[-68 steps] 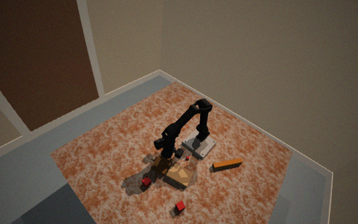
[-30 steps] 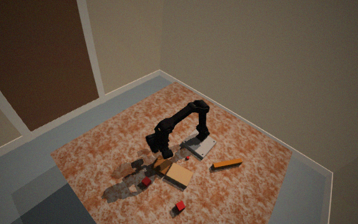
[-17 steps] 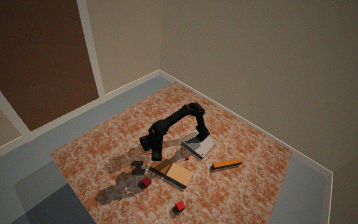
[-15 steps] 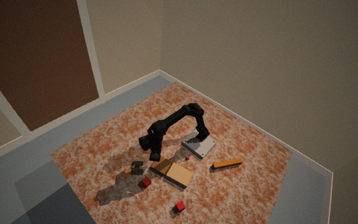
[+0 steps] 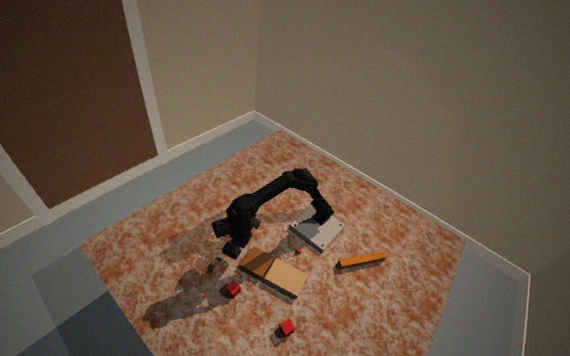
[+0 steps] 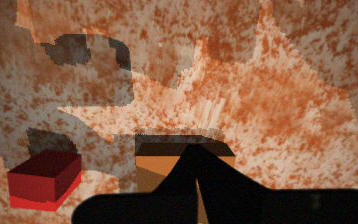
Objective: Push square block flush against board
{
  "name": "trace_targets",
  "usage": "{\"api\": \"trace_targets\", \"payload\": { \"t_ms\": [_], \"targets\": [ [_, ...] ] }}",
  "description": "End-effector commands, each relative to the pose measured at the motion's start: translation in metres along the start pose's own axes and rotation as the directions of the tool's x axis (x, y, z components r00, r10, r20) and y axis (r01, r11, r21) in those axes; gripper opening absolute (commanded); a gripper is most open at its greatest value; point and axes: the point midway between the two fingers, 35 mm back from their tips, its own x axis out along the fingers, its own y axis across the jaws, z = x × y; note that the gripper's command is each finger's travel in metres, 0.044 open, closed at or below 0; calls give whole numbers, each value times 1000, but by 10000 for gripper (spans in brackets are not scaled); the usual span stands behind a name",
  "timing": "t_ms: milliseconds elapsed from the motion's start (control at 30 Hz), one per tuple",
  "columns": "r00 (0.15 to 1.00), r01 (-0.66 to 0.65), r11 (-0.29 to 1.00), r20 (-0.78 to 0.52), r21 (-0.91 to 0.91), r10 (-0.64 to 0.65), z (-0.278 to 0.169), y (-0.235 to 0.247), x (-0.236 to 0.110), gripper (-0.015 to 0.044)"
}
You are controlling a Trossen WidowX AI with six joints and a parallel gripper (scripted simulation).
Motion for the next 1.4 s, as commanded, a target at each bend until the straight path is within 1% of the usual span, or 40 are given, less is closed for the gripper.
{"api": "trace_targets", "payload": {
  "t_ms": [0,67,133,200,500,1367],
  "targets": [
    [1000,2,1000,-5,31,-2,1,2,2,0],
    [1000,2,1000,-5,31,-2,2,3,14,0],
    [1000,2,1000,-5,31,-2,1,3,45,0],
    [1000,2,1000,-5,31,-2,1,2,57,0],
    [1000,2,1000,-5,31,-2,-1,2,57,0],
    [1000,2,1000,-7,31,-2,-26,5,56,0]
  ]
}}
